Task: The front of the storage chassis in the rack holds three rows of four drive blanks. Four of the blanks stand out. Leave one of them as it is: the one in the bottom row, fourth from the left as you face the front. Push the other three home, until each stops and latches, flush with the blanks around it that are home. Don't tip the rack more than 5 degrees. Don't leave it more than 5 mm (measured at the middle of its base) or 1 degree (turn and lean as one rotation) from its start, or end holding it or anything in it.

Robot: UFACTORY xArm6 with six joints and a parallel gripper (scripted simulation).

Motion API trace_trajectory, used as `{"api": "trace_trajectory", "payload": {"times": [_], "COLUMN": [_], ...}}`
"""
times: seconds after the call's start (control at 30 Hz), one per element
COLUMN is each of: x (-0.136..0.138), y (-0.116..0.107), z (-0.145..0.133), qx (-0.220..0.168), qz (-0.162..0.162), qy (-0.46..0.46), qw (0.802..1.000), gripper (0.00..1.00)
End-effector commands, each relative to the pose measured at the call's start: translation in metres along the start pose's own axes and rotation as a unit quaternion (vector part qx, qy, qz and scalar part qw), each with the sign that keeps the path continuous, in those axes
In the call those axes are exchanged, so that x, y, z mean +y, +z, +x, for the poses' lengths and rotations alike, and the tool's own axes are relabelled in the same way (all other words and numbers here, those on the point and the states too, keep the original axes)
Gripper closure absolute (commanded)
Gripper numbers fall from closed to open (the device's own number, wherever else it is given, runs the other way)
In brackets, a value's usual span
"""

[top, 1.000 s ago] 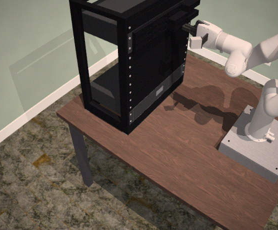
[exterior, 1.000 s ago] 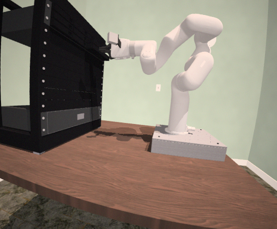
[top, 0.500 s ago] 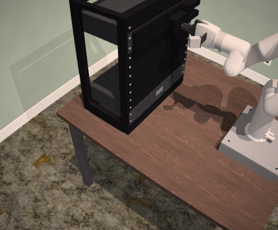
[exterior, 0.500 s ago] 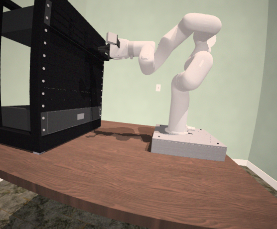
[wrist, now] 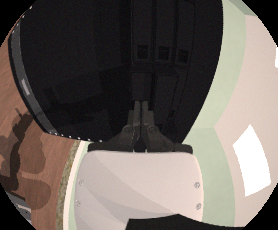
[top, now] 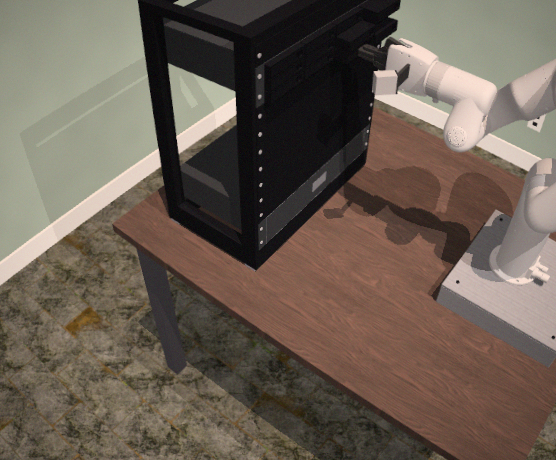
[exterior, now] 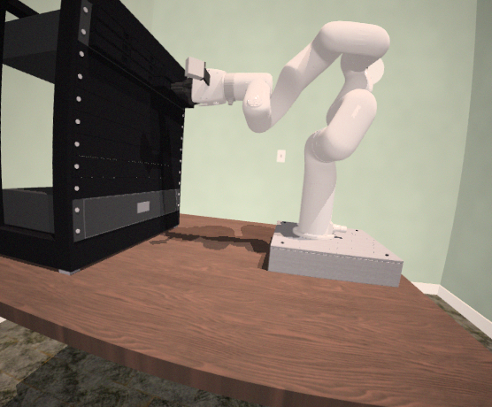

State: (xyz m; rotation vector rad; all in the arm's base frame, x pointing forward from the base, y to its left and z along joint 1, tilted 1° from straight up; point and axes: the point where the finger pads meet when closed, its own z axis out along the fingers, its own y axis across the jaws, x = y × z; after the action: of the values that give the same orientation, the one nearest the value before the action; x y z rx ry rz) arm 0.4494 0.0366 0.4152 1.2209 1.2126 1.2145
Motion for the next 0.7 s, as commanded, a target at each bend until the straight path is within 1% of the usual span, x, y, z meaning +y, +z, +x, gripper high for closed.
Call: {"api": "trace_trajectory", "payload": {"times": [0.0,0.27,0.67], "x": [0.002,0.002,0.002], "y": [0.0,0.01,0.011], "z": [0.0,0.0,0.0], "qx": [0.0,0.0,0.0], "qz": [-0.002,-0.002,-0.002], "qy": [0.0,0.0,0.0], "qw": [1.0,1.0,1.0], "gripper": [1.0,1.0,1.0]}}
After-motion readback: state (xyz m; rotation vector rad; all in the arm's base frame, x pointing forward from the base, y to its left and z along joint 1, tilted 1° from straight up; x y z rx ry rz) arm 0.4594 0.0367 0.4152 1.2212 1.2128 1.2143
